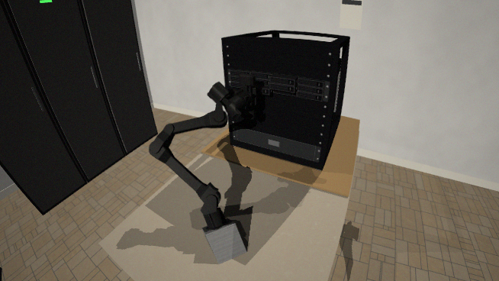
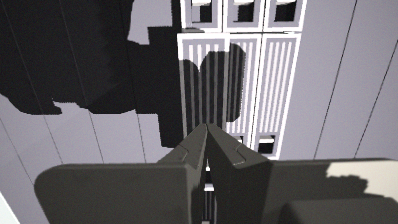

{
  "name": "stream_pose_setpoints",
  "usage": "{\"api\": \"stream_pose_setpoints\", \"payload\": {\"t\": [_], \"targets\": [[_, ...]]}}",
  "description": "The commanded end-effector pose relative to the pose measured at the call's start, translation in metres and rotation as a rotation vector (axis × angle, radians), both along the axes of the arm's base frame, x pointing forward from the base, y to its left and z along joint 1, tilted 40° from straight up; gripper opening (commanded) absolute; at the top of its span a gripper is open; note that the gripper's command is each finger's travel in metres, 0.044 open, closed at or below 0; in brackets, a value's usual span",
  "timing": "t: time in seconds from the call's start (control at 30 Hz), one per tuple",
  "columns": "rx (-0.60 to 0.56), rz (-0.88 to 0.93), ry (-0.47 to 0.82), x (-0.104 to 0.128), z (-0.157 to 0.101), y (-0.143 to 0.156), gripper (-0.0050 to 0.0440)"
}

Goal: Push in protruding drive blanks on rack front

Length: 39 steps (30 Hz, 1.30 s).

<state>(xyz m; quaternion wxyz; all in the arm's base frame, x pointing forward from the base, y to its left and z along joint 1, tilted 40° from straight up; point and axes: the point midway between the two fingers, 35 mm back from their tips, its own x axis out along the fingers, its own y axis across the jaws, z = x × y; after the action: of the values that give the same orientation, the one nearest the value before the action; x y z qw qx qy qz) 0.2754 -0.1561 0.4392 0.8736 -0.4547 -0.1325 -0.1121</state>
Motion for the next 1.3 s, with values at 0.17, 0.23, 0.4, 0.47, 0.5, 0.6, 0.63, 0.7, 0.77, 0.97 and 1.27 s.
{"api": "stream_pose_setpoints", "payload": {"t": [0.17, 0.23, 0.4, 0.47, 0.5, 0.6, 0.63, 0.7, 0.77, 0.97, 1.27], "targets": [[-0.015, -0.004, -0.012, 0.006, 0.010, 0.000, -0.0050], [-0.015, -0.004, -0.012, 0.006, 0.010, 0.000, -0.0050], [-0.015, -0.004, -0.012, 0.006, 0.010, 0.000, -0.0050], [-0.015, -0.004, -0.012, 0.008, 0.011, 0.000, -0.0050], [-0.015, -0.004, -0.012, 0.010, 0.012, 0.000, -0.0050], [-0.015, -0.004, -0.012, 0.015, 0.014, 0.000, -0.0050], [-0.015, -0.004, -0.012, 0.015, 0.014, 0.000, -0.0050], [-0.015, -0.004, -0.012, 0.016, 0.014, 0.000, -0.0050], [-0.015, -0.004, -0.012, 0.016, 0.014, 0.000, -0.0050], [-0.015, -0.004, -0.012, 0.016, 0.014, 0.000, -0.0050], [-0.015, -0.004, -0.012, 0.025, 0.018, -0.001, -0.0050]]}}
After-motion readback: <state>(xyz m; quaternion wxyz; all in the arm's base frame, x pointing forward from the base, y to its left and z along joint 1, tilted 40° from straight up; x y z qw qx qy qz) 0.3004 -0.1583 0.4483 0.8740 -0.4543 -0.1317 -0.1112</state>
